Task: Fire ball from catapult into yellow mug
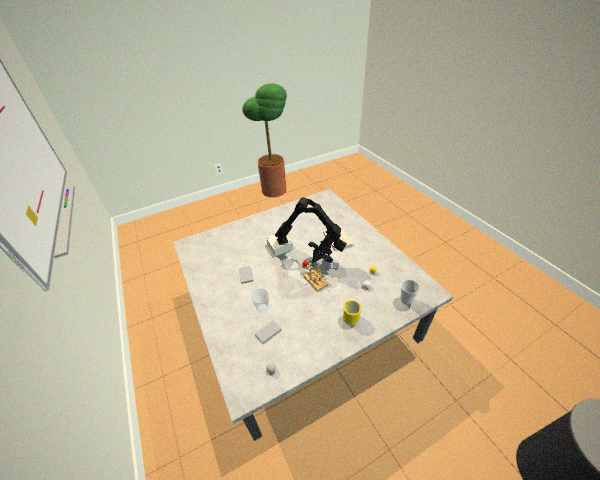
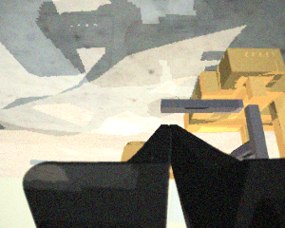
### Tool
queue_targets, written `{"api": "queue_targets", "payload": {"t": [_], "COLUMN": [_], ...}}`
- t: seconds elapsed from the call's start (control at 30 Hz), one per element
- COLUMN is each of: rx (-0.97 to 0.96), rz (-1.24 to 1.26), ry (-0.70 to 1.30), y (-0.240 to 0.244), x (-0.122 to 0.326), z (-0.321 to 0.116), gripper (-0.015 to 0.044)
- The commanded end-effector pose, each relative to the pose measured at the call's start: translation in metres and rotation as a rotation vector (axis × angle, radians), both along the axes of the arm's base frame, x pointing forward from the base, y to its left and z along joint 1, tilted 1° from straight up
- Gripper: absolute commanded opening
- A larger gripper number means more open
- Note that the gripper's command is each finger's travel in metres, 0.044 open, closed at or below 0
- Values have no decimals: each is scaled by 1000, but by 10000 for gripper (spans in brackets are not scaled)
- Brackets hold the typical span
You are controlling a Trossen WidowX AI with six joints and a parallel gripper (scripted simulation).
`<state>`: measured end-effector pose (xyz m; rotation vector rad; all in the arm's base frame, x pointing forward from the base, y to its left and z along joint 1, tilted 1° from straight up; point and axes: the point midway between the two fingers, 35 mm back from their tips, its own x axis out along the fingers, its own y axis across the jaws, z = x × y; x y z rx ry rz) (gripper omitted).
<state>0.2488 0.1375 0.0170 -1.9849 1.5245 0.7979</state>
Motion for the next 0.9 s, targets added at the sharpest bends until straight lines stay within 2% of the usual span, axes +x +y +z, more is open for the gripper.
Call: {"api": "queue_targets", "payload": {"t": [0.0, 0.33, 0.47, 0.77, 0.87], "rx": [-6, -6, -6, 7, 8], "rz": [6, 6, 7, 78, 82], "ry": [2, 3, 3, 23, 24], "y": [-2, -3, -1, 51, 53], "x": [-1, -2, -2, -18, -20], "z": [-8, -35, -33, 81, 88], "gripper": [0, 0, 0, 0, 0]}}
